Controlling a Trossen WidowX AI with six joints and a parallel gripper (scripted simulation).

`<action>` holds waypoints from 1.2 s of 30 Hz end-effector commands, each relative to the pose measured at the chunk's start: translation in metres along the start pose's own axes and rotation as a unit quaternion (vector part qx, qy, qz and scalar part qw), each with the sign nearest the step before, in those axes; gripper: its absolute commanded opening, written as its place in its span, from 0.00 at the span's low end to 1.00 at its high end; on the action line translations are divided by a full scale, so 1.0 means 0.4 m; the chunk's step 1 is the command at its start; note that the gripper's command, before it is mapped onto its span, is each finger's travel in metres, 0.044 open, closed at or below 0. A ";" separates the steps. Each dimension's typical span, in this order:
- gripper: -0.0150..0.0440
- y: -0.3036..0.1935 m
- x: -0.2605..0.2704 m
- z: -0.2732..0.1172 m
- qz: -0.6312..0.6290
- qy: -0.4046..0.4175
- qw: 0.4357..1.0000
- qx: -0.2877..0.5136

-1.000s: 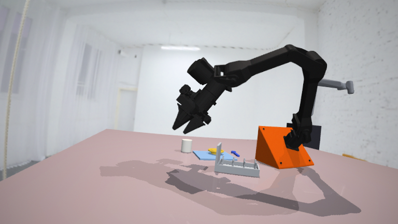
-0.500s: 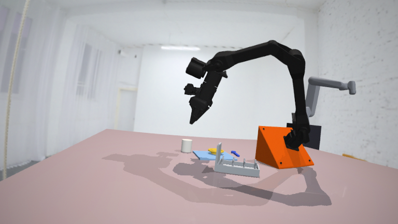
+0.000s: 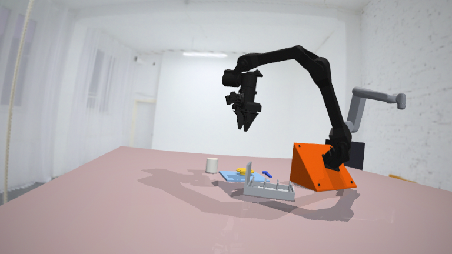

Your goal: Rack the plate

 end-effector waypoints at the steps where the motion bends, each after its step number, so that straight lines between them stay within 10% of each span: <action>1: 0.93 -0.040 -0.018 -0.031 -0.041 0.028 0.999 0.013; 18: 0.93 -0.069 -0.003 0.246 -0.044 0.031 0.998 0.013; 36: 0.93 -0.070 0.000 0.306 -0.044 0.031 0.998 0.013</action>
Point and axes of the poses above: the point midway between the two fingers, 35 mm back from their tips, its own z axis out along the fingers, its own x axis across the jaws, y = z × x, the point moved 2 cm from there along -z, back along the fingers, and after that the axes turned 5 degrees about -z, right-handed, at the moved point
